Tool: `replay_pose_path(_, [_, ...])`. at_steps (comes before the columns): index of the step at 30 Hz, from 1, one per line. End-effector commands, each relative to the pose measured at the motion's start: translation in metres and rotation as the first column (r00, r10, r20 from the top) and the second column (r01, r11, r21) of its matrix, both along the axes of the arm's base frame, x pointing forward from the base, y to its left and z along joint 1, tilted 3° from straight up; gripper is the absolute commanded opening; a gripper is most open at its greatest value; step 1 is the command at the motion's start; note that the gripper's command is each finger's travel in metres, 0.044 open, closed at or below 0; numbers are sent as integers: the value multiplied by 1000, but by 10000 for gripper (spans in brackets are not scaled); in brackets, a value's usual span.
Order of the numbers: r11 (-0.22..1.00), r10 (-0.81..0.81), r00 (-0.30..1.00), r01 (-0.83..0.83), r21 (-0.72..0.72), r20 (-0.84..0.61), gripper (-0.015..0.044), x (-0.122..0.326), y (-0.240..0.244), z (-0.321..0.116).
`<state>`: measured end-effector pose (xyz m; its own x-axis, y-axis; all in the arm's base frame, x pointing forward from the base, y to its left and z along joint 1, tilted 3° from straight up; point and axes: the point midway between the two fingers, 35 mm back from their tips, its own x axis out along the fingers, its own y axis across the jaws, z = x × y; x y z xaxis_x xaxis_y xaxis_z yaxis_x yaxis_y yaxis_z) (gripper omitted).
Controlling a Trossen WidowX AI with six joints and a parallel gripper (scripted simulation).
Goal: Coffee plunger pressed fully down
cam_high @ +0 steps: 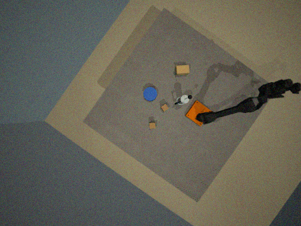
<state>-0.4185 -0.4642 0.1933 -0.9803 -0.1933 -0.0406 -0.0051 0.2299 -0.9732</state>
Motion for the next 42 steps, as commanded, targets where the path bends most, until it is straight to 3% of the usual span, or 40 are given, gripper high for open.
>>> replay_pose_path(1, [1000,7,1000,-7,-3,2,426,2,-2,1])
replay_pose_path(6, [993,107,994,-105,-54,27,440,41,-24,21])
replay_pose_path(15, [890,428,897,-397,-223,113,440,174,-70,74])
replay_pose_path(23, [738,658,725,-568,-365,203,440,298,-70,111])
replay_pose_path(32, [509,861,389,-667,-544,329,440,443,-19,146])
replay_pose_path(42, [332,886,-32,-653,-681,462,440,561,93,163])
